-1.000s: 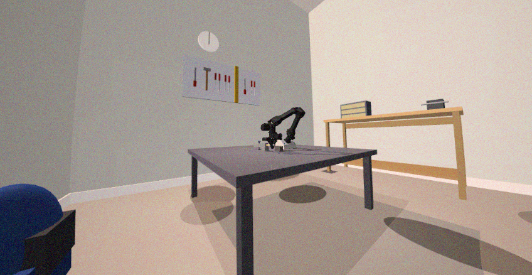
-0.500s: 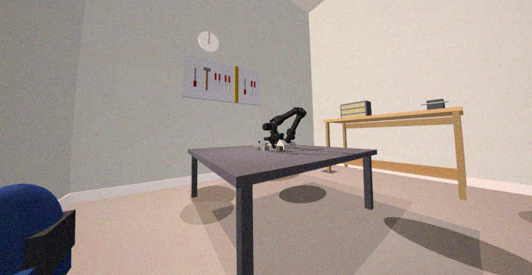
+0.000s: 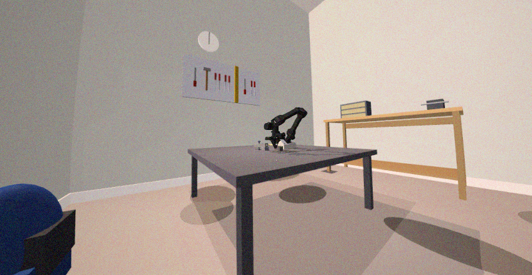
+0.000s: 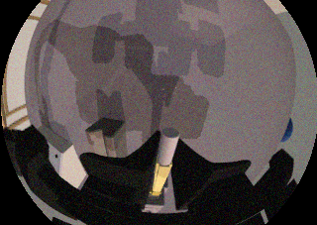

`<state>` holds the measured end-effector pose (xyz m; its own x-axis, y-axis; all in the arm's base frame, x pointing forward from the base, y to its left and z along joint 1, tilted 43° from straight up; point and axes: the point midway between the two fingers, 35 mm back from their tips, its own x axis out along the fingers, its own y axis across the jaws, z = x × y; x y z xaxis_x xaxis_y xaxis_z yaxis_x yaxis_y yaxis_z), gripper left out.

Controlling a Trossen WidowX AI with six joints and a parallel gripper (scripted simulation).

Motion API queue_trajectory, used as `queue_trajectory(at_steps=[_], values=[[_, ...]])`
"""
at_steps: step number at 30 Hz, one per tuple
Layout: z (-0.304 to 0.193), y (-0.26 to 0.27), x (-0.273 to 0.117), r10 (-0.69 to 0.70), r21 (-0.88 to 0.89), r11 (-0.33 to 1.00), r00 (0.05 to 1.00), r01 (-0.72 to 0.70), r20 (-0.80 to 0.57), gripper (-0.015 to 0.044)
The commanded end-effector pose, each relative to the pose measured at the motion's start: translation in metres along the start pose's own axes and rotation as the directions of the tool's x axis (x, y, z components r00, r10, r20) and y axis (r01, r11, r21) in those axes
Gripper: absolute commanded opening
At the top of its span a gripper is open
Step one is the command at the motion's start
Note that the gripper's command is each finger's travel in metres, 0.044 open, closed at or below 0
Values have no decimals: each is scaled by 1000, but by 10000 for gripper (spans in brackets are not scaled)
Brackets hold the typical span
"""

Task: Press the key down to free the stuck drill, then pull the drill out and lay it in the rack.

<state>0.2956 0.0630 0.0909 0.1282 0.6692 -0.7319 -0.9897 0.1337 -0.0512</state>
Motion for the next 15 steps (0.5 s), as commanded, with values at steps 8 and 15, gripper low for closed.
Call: queue_trajectory(at_steps=[8,15], values=[[-1,1,-7,-3,0,1000,1000,3,3,0],[-2,2,-10,-3,0,1000,1000,3,3,0]])
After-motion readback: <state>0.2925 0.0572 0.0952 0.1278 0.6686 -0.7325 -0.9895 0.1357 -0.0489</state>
